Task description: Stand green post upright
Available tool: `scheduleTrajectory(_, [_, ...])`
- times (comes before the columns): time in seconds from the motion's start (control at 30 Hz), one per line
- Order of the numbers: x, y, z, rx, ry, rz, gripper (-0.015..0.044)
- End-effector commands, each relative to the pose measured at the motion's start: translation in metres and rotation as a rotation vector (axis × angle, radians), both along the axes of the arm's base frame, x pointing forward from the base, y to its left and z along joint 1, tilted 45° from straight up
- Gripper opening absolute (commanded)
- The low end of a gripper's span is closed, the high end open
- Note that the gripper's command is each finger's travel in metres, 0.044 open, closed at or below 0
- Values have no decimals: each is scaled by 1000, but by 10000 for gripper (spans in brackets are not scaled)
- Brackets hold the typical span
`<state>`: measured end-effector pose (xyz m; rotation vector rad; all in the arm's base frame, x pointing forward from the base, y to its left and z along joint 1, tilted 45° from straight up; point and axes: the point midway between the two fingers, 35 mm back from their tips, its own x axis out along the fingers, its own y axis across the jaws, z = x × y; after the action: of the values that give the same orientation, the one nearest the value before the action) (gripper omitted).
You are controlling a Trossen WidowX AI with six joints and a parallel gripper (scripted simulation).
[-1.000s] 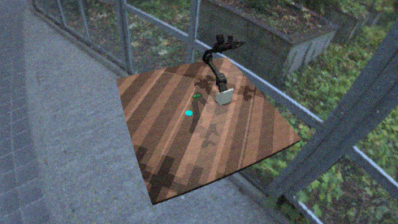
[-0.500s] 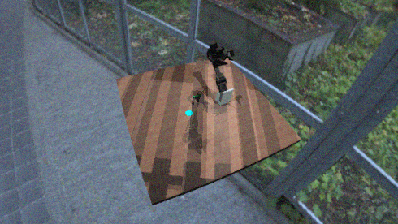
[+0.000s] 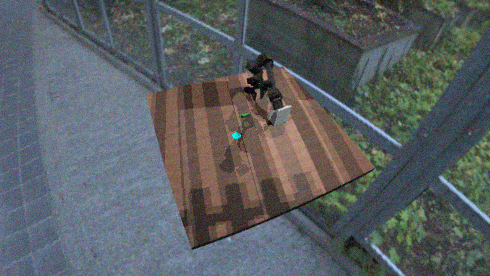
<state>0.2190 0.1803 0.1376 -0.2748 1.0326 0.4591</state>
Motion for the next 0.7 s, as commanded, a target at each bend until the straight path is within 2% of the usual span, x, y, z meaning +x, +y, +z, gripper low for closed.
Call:
scheduleTrajectory(0.0, [15,-57,-13,-184,33,-205,233])
scheduleTrajectory(0.2, [15,-135,-20,-437,91,-444,233])
scheduleTrajectory(0.47, [-9,-227,-9,-779,200,-688,233])
scheduleTrajectory(0.53, [-15,-240,-5,-835,222,-719,233])
scheduleTrajectory(0.67, [-15,-241,-4,-842,224,-722,233])
